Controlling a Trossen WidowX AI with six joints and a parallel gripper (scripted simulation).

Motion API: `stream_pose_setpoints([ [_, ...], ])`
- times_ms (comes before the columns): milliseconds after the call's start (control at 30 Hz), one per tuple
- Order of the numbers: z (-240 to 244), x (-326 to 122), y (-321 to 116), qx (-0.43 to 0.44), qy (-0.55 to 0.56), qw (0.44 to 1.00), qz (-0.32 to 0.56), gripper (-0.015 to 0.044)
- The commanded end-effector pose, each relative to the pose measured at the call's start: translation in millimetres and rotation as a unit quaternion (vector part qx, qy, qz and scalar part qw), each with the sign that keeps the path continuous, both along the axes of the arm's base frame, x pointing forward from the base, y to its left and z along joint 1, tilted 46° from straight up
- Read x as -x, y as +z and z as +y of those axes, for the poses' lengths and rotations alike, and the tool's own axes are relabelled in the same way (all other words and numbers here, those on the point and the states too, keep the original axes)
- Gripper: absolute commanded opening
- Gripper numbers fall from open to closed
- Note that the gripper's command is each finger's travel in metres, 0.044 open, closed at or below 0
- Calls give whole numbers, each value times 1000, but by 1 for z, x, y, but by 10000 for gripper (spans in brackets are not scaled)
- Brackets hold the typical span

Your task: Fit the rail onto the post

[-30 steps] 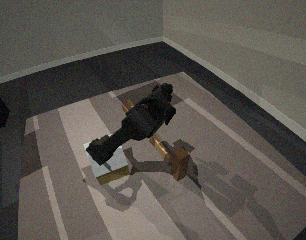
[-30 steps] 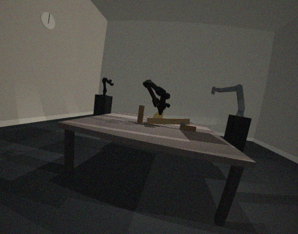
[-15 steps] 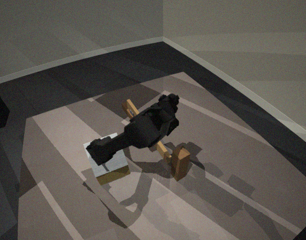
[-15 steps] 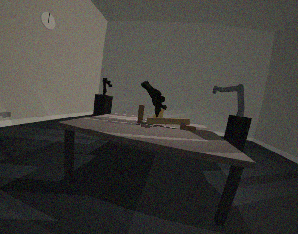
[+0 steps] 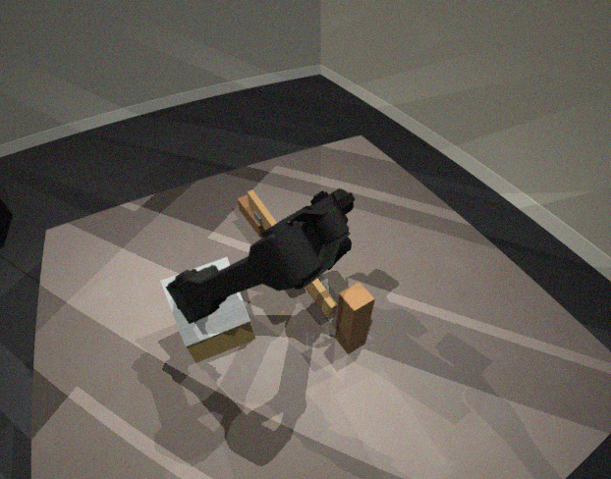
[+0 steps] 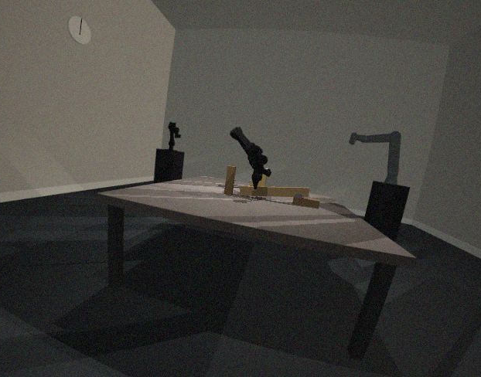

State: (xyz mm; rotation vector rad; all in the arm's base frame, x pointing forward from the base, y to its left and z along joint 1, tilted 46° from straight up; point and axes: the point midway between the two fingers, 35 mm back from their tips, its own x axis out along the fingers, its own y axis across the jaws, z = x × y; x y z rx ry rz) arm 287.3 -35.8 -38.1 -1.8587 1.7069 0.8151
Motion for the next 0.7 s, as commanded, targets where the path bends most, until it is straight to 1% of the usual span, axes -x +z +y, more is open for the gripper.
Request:
stream_pose_setpoints([
  [0, -6, 2, -6, 2, 1, 1000, 4, 440],
  [667, -29, 4, -26, 5, 1, 1000, 4, 440],
])
